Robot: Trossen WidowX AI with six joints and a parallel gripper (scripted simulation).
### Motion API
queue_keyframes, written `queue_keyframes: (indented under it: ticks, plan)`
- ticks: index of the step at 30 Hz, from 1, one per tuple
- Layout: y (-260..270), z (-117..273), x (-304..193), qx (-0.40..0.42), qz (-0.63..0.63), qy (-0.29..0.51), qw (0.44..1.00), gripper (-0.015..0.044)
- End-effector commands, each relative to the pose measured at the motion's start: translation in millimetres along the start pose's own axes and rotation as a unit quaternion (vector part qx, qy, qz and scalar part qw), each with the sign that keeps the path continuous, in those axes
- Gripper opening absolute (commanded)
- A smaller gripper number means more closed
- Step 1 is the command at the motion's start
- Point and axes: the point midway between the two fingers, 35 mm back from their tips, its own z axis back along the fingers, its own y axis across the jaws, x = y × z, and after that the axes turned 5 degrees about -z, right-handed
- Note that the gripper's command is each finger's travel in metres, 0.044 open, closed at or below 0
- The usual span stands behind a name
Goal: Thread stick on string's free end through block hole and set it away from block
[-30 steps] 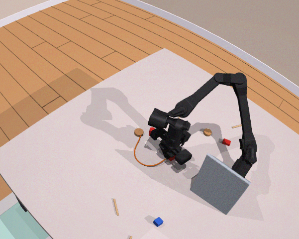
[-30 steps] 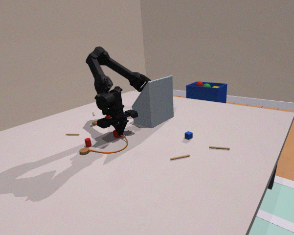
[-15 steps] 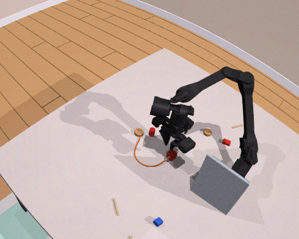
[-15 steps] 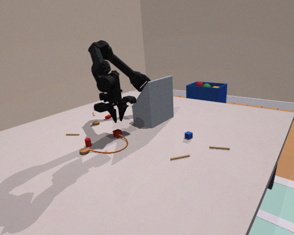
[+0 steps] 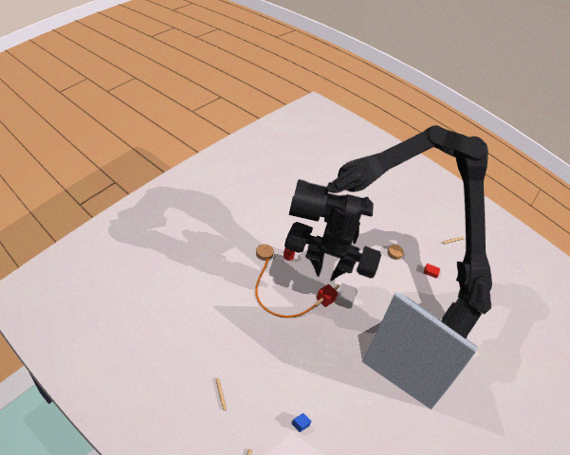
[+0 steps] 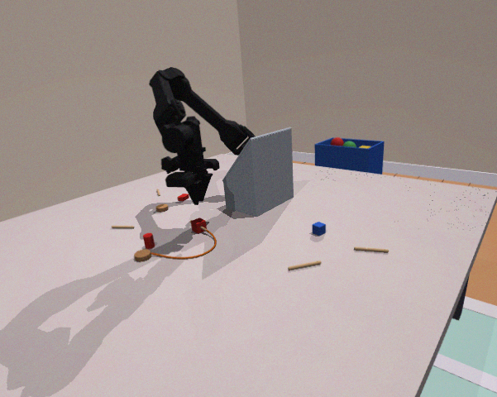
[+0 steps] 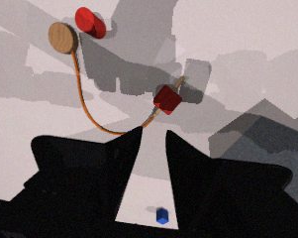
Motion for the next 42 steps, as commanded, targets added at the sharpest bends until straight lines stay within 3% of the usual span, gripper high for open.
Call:
queue_keyframes:
  ticks: [1, 6, 13, 23, 35, 42]
  plan:
    - [-5.1, 0.0, 13.6, -0.003, 0.288, -0.004, 0.958, 0.0120]
    - [-9.1, -0.2, 21.6, -0.007, 0.508, -0.003, 0.861, 0.0120]
    - [-13.1, -0.4, 29.2, -0.010, 0.667, -0.002, 0.745, 0.0120]
    - [-18.0, -0.8, 37.9, -0.013, 0.842, 0.002, 0.539, 0.0120]
    - [-23.4, -1.2, 46.6, -0.014, 0.969, 0.008, 0.245, 0.0120]
    - [-23.5, -1.2, 46.8, -0.014, 0.971, 0.009, 0.237, 0.0120]
